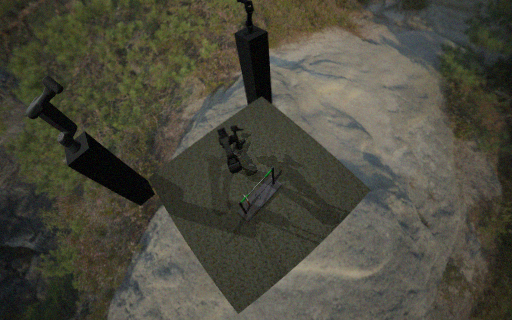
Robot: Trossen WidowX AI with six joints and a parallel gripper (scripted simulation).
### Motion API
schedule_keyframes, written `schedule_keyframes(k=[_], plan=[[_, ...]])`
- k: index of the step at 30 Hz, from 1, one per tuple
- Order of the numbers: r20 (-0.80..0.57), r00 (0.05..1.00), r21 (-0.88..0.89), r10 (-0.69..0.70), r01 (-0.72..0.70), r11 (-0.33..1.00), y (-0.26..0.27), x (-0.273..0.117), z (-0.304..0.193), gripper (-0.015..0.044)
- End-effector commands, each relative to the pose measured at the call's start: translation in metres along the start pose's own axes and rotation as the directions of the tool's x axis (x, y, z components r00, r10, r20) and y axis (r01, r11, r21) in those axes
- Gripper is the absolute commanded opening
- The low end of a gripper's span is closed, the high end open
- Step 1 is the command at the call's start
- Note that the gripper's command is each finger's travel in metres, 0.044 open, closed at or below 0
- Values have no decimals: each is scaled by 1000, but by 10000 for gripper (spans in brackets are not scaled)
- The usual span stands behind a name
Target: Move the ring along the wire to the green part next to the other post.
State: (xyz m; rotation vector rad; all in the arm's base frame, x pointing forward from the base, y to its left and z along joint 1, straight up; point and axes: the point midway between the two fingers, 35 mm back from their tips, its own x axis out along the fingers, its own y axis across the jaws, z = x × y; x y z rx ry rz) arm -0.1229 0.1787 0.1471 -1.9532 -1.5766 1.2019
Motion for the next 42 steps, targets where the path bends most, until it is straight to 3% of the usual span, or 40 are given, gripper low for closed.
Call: schedule_keyframes(k=[1,9,24,42], plan=[[0,1000,2,1,-1,1000,0,0,0,374],[-16,996,115,87,-85,990,11,19,-7,164],[-56,967,483,248,-192,855,26,61,-40,160],[-204,918,884,340,23,467,31,96,-135,160]])
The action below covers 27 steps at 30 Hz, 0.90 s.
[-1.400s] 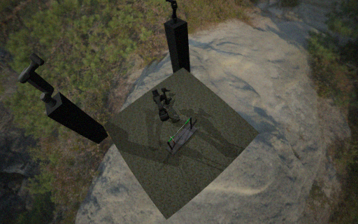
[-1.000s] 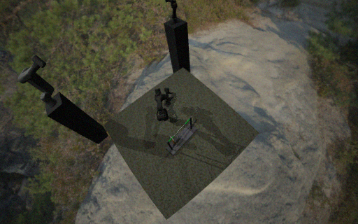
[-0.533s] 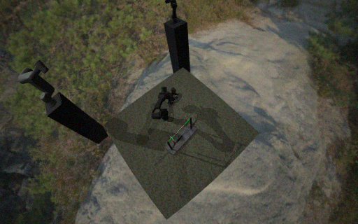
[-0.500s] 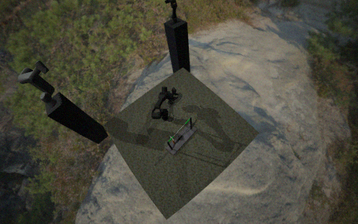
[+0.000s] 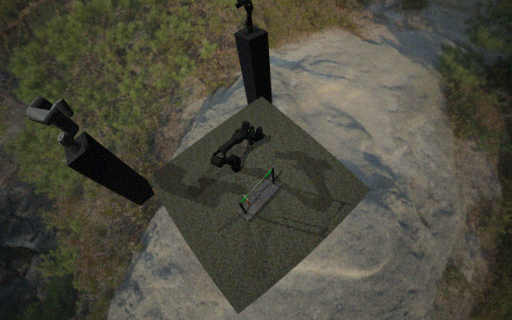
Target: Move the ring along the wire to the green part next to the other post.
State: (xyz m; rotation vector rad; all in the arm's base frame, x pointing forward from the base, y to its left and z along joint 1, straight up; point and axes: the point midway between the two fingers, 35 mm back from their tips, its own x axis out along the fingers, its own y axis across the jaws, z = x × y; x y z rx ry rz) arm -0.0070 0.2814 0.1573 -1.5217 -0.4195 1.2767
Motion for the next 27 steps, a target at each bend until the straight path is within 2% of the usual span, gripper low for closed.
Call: schedule_keyframes(k=[1,13,27], plan=[[-25,999,115,-21,24,993,-18,8,-9,160],[-149,983,458,-104,162,874,-76,32,-61,160],[-317,923,708,-219,384,593,-141,38,-146,160]])
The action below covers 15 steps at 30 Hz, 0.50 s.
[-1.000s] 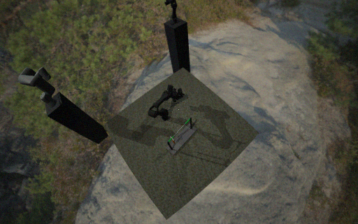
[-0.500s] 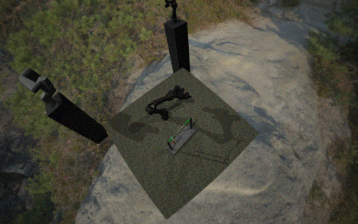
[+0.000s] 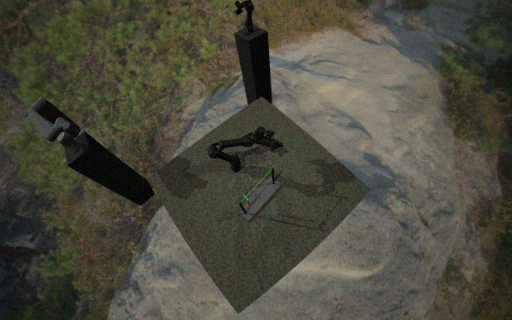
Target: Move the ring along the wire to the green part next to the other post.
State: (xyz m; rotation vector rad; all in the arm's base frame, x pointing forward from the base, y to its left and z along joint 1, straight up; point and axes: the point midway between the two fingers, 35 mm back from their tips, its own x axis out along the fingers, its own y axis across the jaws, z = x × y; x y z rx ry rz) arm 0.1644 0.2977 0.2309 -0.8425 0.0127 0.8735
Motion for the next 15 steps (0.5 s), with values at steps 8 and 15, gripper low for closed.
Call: schedule_keyframes(k=[8,15], plan=[[-25,985,259,-173,173,950,-82,18,-15,160],[-51,954,399,-295,291,869,-139,19,-34,160]])
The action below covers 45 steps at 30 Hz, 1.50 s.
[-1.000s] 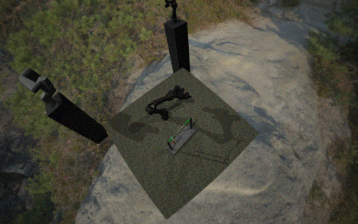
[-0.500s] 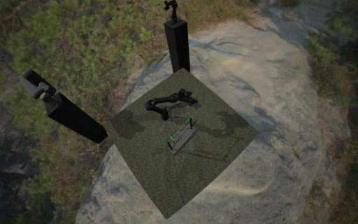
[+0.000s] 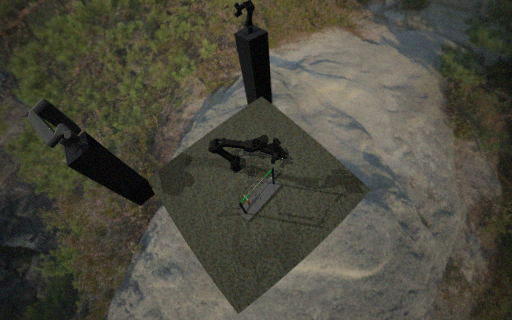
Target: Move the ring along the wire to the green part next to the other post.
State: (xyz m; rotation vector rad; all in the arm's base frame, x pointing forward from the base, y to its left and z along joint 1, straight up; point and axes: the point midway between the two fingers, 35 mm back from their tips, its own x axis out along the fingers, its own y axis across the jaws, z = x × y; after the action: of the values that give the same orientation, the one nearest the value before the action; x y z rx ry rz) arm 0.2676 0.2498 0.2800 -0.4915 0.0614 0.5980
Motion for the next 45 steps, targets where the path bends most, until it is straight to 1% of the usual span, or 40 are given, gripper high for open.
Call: schedule_keyframes(k=[1,10,13,19,24,34,45], plan=[[18,998,76,-61,59,995,-29,6,4,160],[40,972,246,-231,215,945,-109,12,2,160],[40,961,279,-274,253,926,-130,11,0,160],[-4,926,318,-379,360,877,-183,5,-24,160],[-49,885,339,-462,450,826,-227,-8,-48,160],[-135,778,364,-614,615,699,-308,-54,-97,160],[-224,623,367,-749,766,527,-380,-132,-149,160]])
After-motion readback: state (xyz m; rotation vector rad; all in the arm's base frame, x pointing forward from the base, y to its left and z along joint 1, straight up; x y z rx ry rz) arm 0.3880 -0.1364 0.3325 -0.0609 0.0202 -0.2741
